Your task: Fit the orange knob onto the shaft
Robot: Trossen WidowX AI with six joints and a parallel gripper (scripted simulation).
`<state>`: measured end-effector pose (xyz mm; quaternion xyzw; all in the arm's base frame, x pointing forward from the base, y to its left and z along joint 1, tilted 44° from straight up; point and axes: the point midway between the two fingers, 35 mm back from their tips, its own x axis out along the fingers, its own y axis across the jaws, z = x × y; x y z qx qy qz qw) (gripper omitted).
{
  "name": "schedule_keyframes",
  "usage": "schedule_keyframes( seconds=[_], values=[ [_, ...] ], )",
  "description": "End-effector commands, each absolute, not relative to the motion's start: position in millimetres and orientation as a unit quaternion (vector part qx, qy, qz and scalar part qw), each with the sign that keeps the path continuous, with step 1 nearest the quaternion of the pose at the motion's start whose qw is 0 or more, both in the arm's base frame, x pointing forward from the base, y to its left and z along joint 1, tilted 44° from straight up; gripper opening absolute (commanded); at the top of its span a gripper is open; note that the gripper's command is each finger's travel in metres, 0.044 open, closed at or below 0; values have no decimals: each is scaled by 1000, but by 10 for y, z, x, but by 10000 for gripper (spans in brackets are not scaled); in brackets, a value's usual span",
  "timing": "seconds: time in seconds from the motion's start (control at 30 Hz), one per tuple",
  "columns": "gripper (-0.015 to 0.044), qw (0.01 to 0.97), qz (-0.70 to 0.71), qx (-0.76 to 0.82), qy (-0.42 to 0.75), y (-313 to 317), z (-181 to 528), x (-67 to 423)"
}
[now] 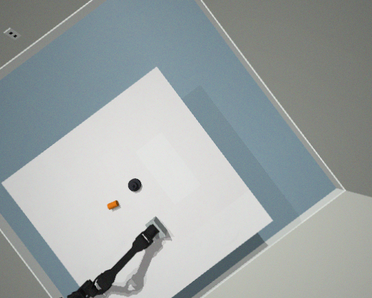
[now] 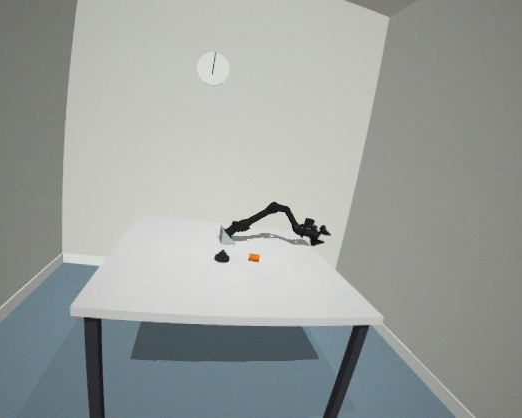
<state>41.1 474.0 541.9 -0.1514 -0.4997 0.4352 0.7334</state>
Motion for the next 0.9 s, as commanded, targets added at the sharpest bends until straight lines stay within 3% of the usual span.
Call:
schedule_keyframes(
  seconds=[0.0, 0.27, 0.53, 0.87],
  values=[
    [440, 759, 451, -169, -439, 4625, 5256, 1112],
    [440, 827, 479, -174, -236, 4146, 4572, 2486],
    [440, 886, 452, -99, 18, 3333, 3623, 3551],
    [440, 862, 310, 147, 373, 2106, 2282, 4048]
  ],
)
